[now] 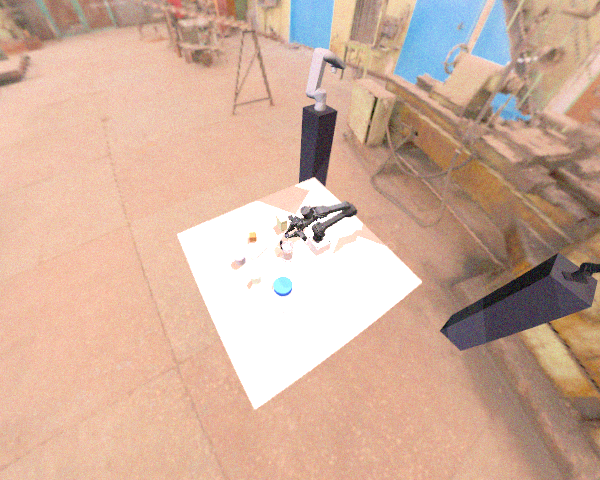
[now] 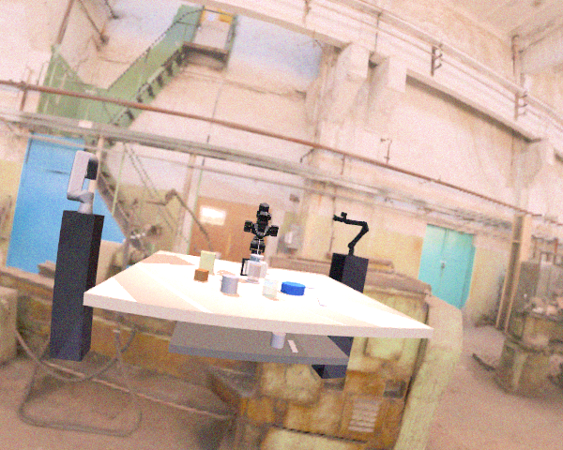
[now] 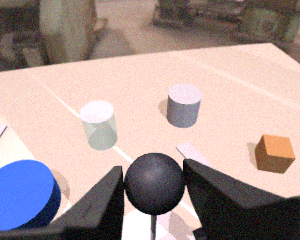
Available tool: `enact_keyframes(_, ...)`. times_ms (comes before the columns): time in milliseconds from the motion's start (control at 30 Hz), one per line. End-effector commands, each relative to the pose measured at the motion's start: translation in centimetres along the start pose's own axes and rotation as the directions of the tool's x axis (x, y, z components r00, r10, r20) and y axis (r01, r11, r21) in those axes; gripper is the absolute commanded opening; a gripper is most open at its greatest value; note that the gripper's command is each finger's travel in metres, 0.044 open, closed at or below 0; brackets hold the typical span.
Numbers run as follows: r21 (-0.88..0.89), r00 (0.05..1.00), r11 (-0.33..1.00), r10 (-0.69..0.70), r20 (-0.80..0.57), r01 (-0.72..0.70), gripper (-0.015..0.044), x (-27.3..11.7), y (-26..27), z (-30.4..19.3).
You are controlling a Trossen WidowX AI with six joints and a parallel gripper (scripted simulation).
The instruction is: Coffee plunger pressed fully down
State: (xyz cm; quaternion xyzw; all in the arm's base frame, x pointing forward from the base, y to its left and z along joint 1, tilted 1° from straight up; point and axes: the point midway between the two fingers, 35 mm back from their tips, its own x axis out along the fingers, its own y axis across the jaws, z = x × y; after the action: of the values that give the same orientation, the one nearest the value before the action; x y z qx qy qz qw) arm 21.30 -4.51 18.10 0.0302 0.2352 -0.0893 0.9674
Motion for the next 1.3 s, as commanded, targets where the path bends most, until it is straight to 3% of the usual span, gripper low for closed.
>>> enact_keyframes(0, 0.006, 0.999, 1.000, -0.001, -0.046, 0.001, 0.0125, 0.9, 0.0, -2.1)
enact_keyframes(1267, 0.006, 0.999, 1.000, -0.001, -0.045, 0.001, 0.0125, 4.4, 0.1, -6.1)
